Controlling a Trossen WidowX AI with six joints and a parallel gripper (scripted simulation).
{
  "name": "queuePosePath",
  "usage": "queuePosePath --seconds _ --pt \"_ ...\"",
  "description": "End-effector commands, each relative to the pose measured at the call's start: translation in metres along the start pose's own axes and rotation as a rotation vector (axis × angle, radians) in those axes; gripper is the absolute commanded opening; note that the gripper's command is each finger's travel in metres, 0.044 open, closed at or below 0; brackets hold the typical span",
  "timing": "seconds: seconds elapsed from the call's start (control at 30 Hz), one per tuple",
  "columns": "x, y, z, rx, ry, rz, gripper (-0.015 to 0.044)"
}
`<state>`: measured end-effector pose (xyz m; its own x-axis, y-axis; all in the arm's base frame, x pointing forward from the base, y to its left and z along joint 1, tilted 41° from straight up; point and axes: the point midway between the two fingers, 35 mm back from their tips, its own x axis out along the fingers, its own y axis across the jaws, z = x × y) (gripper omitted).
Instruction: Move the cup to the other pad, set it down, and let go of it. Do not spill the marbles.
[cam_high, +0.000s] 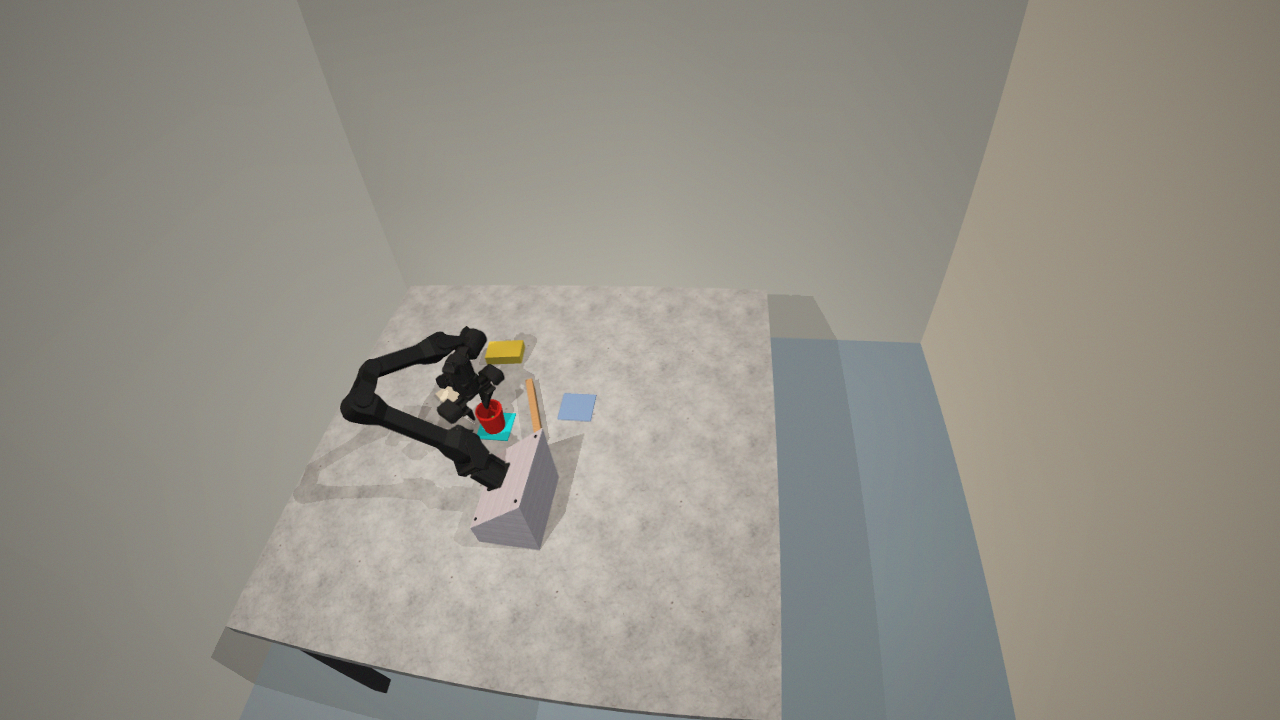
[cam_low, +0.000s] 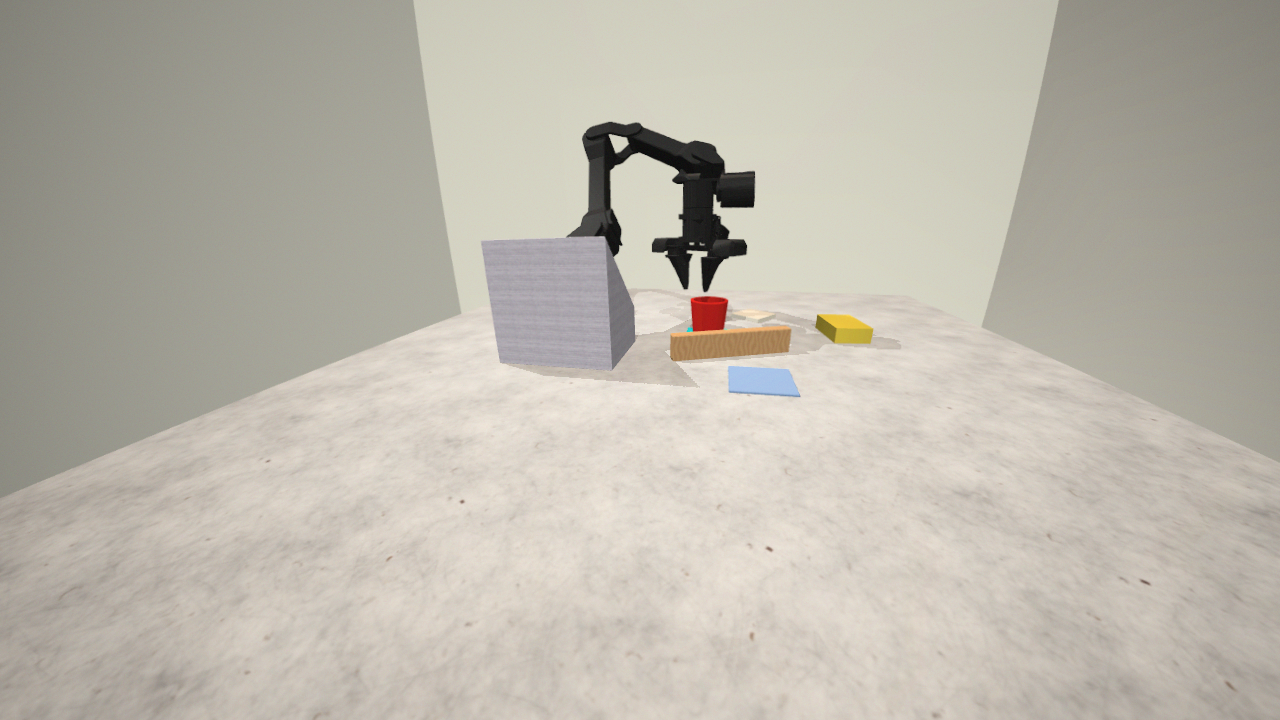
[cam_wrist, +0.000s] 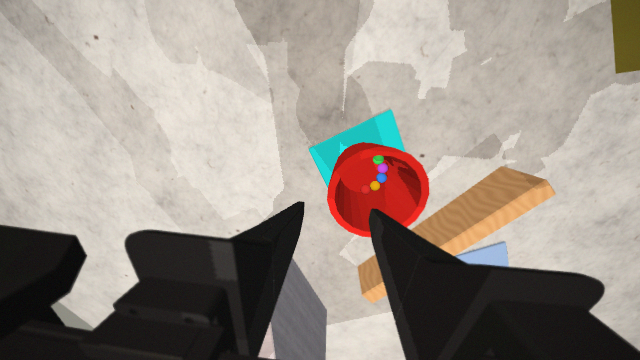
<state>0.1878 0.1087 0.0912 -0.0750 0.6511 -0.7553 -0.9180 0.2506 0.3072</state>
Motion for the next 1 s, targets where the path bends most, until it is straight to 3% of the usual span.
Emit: queuePosePath --seconds 0.0,0.17,0.7,0.97 --pt "0.0 0.0 0.0 0.001 0.0 0.0 0.0312" --pt "-0.006 -0.001 0.0 0.001 0.001 -0.001 0.044" --pt "-0.062 -0.001 -0.002 -0.002 -0.001 -0.005 0.044" --pt "-0.06 -0.001 -0.002 0.001 -0.003 -0.003 0.044"
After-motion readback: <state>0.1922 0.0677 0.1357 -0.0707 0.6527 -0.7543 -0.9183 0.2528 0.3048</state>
